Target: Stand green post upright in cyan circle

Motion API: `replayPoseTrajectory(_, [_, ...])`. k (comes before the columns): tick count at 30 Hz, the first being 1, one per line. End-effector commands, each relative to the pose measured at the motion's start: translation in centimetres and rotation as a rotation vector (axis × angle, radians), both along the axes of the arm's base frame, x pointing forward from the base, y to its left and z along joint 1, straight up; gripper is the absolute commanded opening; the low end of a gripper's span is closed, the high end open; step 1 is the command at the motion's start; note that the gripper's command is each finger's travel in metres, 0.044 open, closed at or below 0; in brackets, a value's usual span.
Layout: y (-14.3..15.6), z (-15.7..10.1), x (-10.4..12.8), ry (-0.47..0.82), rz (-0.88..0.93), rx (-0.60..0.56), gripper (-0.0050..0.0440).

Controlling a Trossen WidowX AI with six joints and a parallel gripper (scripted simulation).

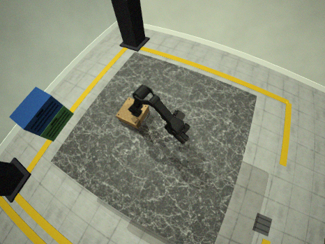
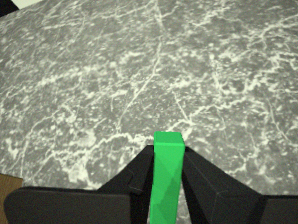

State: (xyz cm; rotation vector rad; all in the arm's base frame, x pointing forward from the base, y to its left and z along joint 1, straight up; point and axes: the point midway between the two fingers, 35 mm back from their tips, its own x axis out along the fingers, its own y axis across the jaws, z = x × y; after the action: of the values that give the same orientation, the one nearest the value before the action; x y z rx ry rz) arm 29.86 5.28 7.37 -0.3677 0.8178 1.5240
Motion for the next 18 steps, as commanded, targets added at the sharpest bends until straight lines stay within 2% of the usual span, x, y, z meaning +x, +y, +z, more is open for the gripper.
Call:
replayPoseTrajectory(1, [-0.08,0.15,-0.01,-0.011,-0.007,0.033,0.0022])
replayPoseTrajectory(18, [-0.23,0.39,0.09,-0.049,-0.038,0.147,0.0022])
